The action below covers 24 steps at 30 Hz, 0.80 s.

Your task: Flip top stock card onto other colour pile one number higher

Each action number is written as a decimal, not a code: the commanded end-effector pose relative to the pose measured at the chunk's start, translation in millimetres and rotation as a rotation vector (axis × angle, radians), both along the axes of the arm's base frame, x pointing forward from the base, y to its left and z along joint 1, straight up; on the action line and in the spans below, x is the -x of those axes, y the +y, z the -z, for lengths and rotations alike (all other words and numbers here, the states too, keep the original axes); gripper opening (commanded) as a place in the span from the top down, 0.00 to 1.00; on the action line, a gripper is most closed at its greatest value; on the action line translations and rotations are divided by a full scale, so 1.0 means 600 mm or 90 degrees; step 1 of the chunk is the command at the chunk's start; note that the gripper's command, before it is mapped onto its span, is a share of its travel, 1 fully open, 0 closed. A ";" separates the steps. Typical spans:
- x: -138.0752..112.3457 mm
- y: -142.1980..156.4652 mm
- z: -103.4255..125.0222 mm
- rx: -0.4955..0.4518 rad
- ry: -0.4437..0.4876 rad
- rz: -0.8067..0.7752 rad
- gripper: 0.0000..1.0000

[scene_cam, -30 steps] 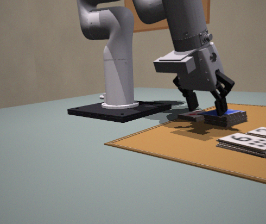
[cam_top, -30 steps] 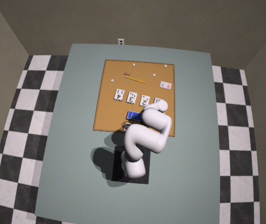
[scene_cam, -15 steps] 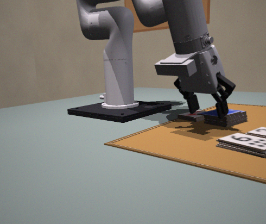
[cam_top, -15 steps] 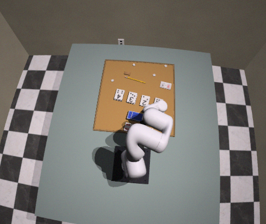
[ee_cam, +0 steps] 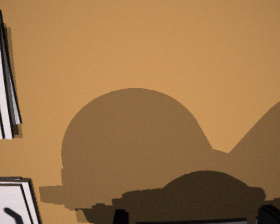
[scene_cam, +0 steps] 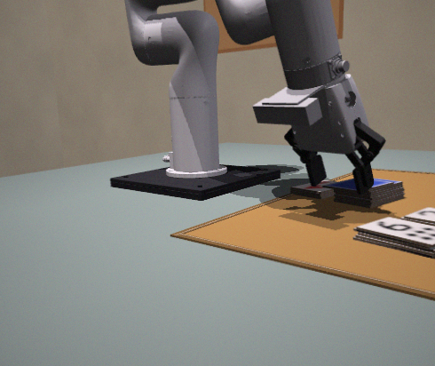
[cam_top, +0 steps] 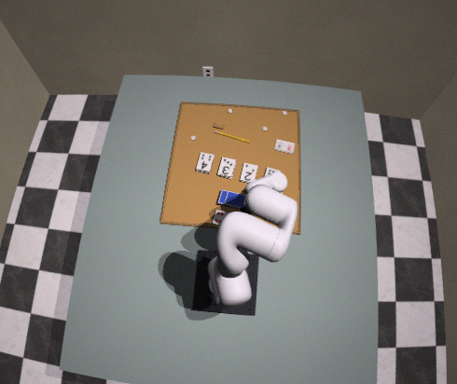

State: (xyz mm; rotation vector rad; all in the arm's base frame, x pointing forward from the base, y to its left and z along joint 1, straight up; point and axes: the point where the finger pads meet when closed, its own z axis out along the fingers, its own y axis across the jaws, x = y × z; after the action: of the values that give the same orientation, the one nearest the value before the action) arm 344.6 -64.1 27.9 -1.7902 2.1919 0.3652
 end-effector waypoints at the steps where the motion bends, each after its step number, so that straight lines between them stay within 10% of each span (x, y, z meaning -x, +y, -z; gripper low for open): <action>1: -0.002 -0.001 -0.001 0.001 -0.002 0.000 0.13; 24: -0.002 -0.001 0.006 0.001 -0.002 0.000 0.13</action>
State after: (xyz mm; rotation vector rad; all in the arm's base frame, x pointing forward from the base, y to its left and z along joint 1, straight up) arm 344.5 -64.0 23.5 -1.7901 2.1919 0.3654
